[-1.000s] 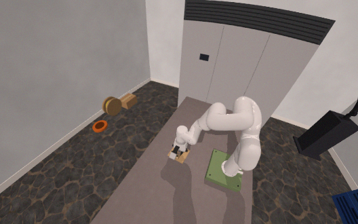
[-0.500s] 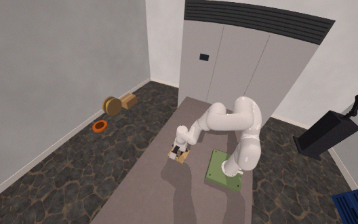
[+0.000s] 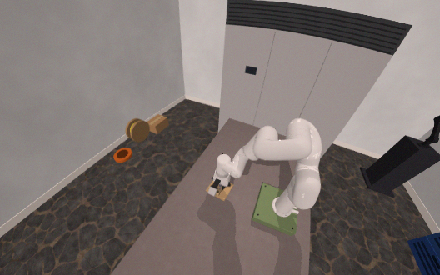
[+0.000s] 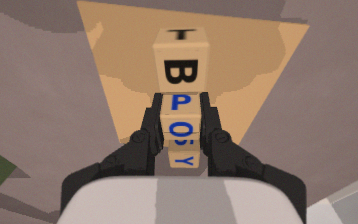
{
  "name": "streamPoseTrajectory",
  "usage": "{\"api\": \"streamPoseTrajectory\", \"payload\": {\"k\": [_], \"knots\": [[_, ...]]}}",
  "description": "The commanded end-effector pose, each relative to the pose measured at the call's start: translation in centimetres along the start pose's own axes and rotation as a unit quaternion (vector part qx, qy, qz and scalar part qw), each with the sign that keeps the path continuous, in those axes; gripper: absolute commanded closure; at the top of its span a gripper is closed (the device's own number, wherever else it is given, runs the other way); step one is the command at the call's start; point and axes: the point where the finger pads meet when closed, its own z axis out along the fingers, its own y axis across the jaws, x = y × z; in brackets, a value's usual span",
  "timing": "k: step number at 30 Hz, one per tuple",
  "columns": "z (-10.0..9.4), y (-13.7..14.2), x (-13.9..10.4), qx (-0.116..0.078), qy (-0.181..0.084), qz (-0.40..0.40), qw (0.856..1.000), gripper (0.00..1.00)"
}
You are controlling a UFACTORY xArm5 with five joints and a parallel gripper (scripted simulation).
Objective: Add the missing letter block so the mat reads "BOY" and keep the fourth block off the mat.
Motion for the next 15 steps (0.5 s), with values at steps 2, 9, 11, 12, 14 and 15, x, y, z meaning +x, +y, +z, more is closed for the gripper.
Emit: {"api": "streamPoseTrajectory", "payload": {"k": [2, 9, 11, 12, 14, 15], "knots": [[-0.1, 0.13, 0.0, -0.002, 0.0, 0.0, 1.0, 0.73], [-0.1, 0.13, 0.0, -0.002, 0.0, 0.0, 1.0, 0.65], [-0.1, 0.13, 0.0, -0.002, 0.0, 0.0, 1.0, 0.65], [-0.1, 0.13, 0.0, -0.002, 0.0, 0.0, 1.0, 0.65], [-0.1, 0.13, 0.0, -0.002, 0.0, 0.0, 1.0, 0.61], [-0.1, 0.13, 0.0, -0.002, 0.0, 0.0, 1.0, 0.61]]}}
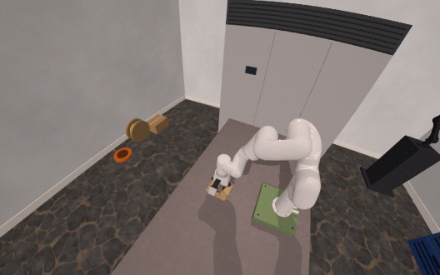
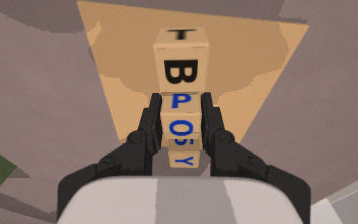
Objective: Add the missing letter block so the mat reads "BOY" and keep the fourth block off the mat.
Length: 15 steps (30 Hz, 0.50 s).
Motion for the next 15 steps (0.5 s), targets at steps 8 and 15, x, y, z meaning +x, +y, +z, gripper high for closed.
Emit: {"api": "streamPoseTrajectory", "payload": {"k": [8, 15], "knots": [[-0.09, 0.13, 0.0, -0.002, 0.0, 0.0, 1.0, 0.53], [-0.1, 0.13, 0.0, -0.002, 0.0, 0.0, 1.0, 0.53]]}}
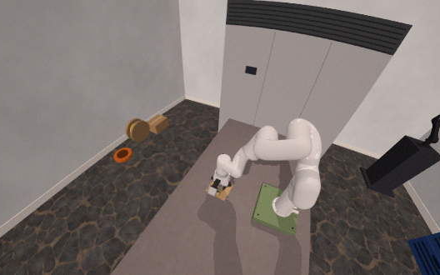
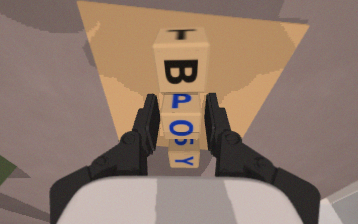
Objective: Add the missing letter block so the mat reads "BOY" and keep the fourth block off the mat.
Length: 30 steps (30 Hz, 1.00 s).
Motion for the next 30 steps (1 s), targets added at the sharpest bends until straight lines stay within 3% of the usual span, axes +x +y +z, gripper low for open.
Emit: {"api": "streamPoseTrajectory", "payload": {"k": [1, 14, 24, 30], "knots": [[-0.1, 0.1, 0.0, -0.002, 0.0, 0.0, 1.0, 0.53], [-3.4, 0.1, 0.0, -0.002, 0.0, 0.0, 1.0, 0.53], [-8.3, 0.1, 0.1, -0.002, 0.0, 0.0, 1.0, 0.53], [-9.0, 0.1, 0.2, -0.002, 0.0, 0.0, 1.0, 0.53]]}}
